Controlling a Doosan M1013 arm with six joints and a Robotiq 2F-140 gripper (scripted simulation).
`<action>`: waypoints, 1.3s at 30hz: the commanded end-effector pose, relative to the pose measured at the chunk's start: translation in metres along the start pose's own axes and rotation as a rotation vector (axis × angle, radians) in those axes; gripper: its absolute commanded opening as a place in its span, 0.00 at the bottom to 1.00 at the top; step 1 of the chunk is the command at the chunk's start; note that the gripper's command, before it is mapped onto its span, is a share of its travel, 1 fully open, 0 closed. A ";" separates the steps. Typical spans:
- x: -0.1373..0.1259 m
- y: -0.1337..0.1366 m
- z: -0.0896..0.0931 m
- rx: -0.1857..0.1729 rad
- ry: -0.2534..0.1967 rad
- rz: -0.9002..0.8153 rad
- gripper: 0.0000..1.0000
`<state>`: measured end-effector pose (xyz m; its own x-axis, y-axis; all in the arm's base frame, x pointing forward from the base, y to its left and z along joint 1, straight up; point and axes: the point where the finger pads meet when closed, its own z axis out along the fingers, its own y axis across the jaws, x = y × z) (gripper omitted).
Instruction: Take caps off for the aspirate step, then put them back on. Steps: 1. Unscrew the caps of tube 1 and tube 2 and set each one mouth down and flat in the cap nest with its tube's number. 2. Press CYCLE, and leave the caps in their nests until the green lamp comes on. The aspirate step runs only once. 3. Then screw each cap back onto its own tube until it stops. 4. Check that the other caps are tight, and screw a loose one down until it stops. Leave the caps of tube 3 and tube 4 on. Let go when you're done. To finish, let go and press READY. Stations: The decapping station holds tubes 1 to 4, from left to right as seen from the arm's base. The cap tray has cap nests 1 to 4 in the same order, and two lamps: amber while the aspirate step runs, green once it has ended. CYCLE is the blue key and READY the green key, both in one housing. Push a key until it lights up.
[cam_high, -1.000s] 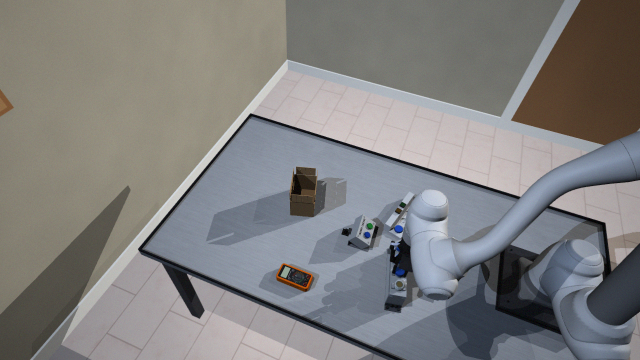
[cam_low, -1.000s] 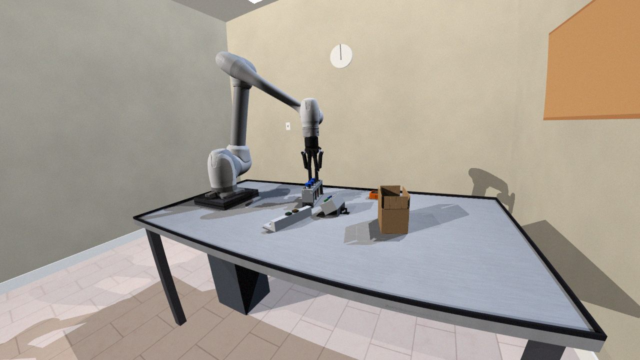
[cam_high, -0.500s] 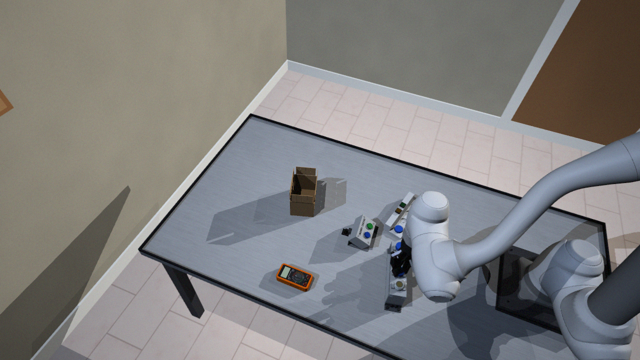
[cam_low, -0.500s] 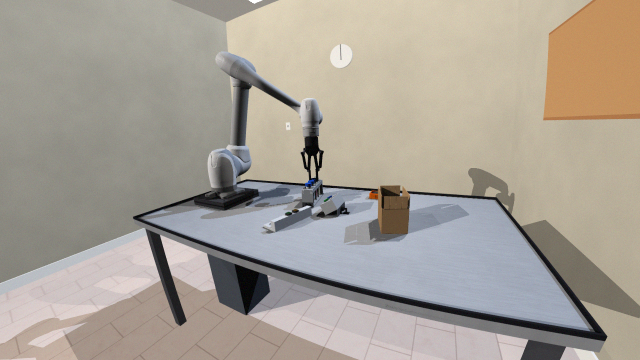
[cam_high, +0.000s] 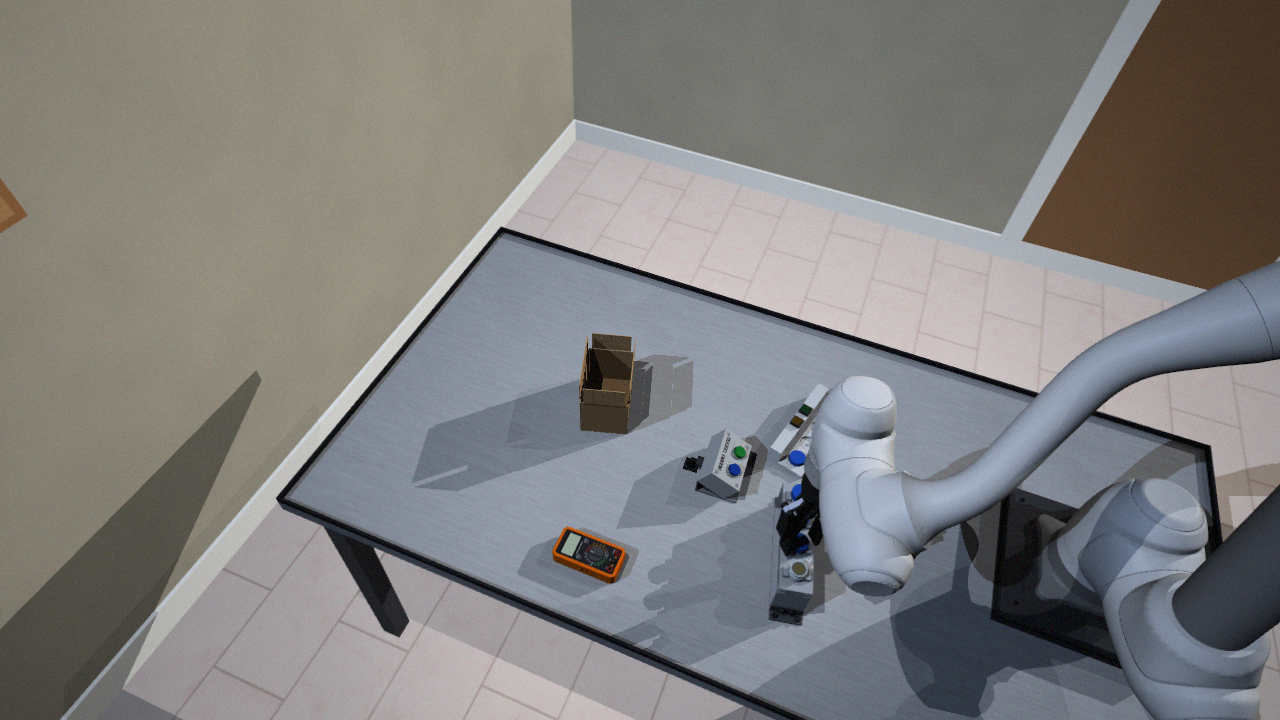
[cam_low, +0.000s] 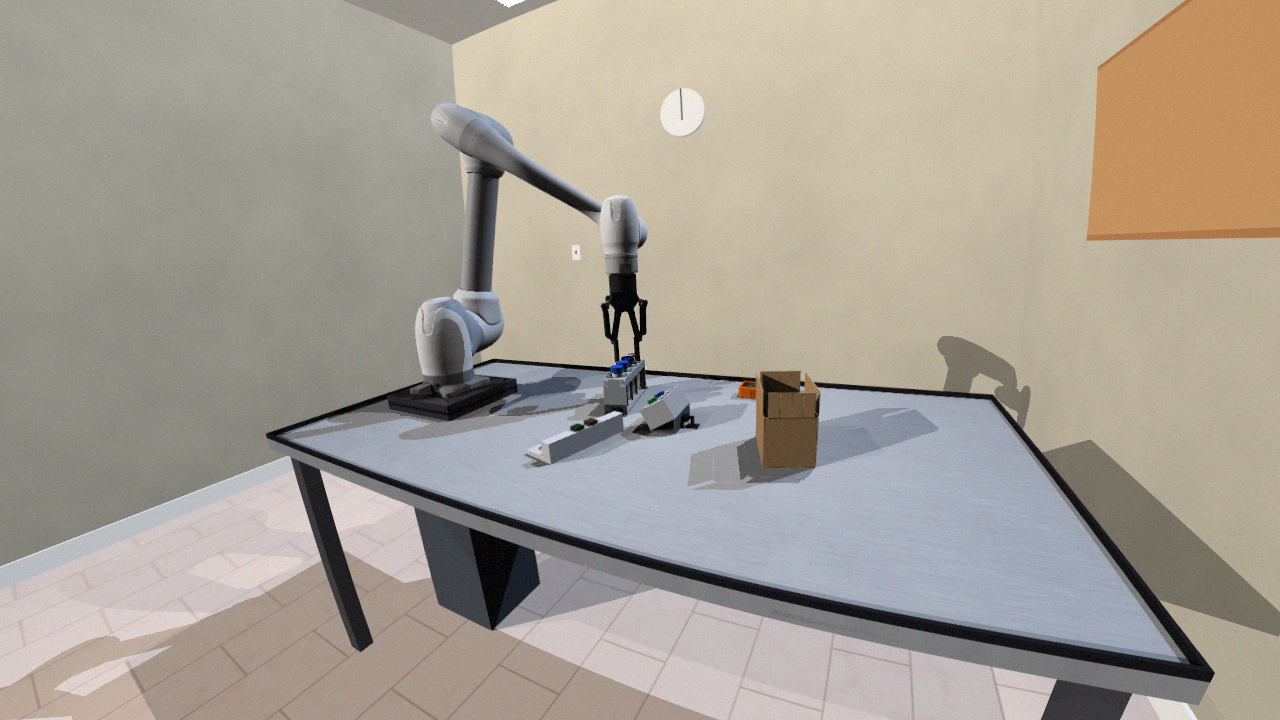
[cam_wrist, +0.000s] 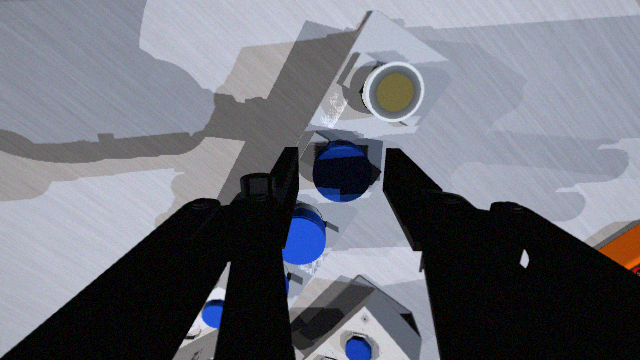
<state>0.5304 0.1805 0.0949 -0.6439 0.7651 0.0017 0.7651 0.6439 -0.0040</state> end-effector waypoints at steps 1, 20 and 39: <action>0.000 0.000 -0.001 -0.001 0.000 0.000 0.41; 0.000 0.000 0.000 -0.001 0.001 1.045 0.41; 0.000 0.000 0.000 -0.001 0.001 1.047 0.30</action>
<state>0.5304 0.1805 0.0948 0.3403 0.9403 -0.0022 0.9403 -0.3403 -0.0039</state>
